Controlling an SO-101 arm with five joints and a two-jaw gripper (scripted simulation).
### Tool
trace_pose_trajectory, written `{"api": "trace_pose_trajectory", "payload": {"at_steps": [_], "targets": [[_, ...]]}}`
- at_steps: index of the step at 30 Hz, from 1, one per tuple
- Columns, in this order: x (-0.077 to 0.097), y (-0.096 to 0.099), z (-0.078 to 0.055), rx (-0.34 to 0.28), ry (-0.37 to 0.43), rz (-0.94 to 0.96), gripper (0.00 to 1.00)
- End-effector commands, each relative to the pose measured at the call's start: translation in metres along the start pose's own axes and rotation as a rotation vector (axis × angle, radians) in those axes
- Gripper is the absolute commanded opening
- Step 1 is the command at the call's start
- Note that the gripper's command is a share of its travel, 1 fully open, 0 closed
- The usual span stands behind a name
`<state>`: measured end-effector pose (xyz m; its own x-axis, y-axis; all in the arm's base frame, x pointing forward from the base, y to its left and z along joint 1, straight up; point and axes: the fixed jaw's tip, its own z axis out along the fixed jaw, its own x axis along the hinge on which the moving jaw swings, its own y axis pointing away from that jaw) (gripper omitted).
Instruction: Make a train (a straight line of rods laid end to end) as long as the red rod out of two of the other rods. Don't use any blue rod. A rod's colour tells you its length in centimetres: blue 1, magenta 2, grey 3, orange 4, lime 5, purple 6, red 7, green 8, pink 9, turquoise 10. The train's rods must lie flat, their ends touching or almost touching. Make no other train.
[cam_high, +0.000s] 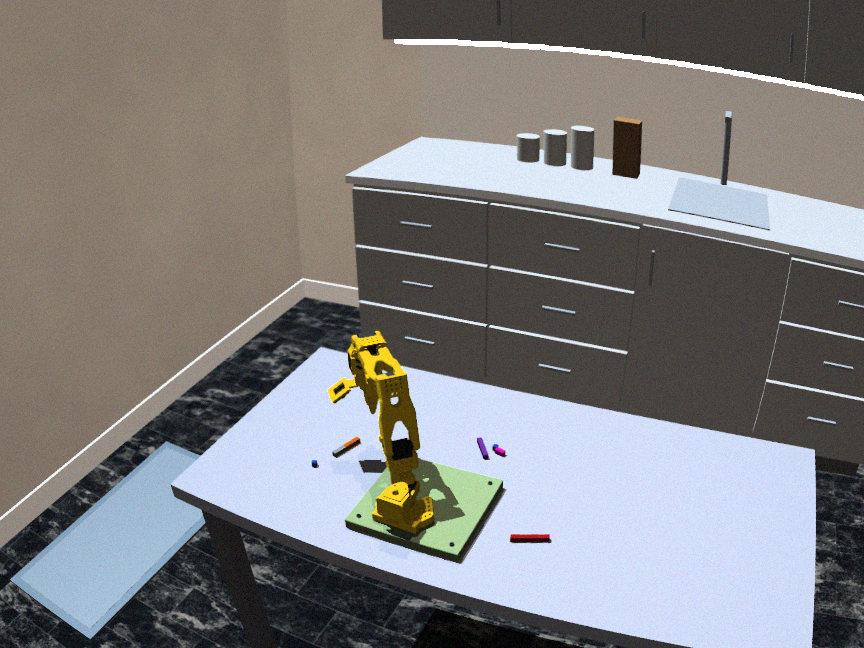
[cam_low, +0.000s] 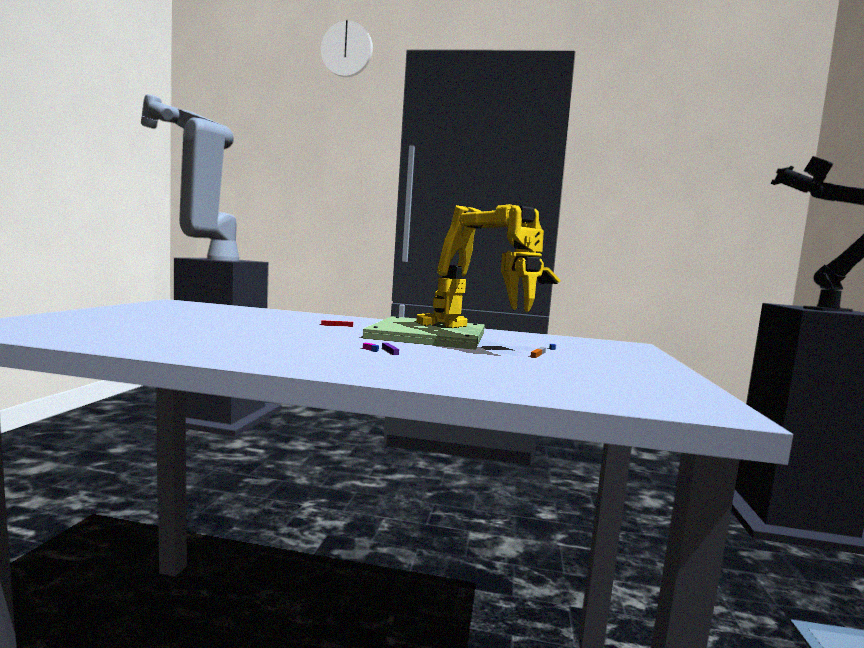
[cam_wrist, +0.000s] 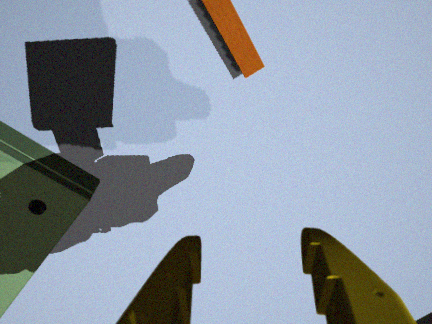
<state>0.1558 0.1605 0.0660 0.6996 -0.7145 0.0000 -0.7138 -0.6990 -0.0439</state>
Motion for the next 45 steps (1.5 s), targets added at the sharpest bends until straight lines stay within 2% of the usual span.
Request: {"api": "trace_pose_trajectory", "payload": {"at_steps": [1, 14, 16, 18, 26, 31, 33, 35, 45], "targets": [[0.011, 0.006, -0.01, 0.029, 0.0, 0.153, 0.17], [0.045, 0.025, -0.031, 0.092, -0.002, 0.666, 0.17], [0.045, 0.025, -0.031, 0.092, -0.002, 0.666, 0.17], [0.053, 0.031, -0.035, 0.109, -0.003, 0.791, 0.17], [0.068, 0.046, -0.044, 0.151, -0.01, 1.094, 0.17], [0.077, 0.057, -0.049, 0.18, -0.017, 1.294, 0.17], [0.077, 0.057, -0.049, 0.18, -0.017, 1.294, 0.17], [0.082, 0.064, -0.052, 0.2, -0.023, 1.419, 0.17], [0.095, 0.087, -0.059, 0.265, -0.045, 1.801, 0.17]]}}
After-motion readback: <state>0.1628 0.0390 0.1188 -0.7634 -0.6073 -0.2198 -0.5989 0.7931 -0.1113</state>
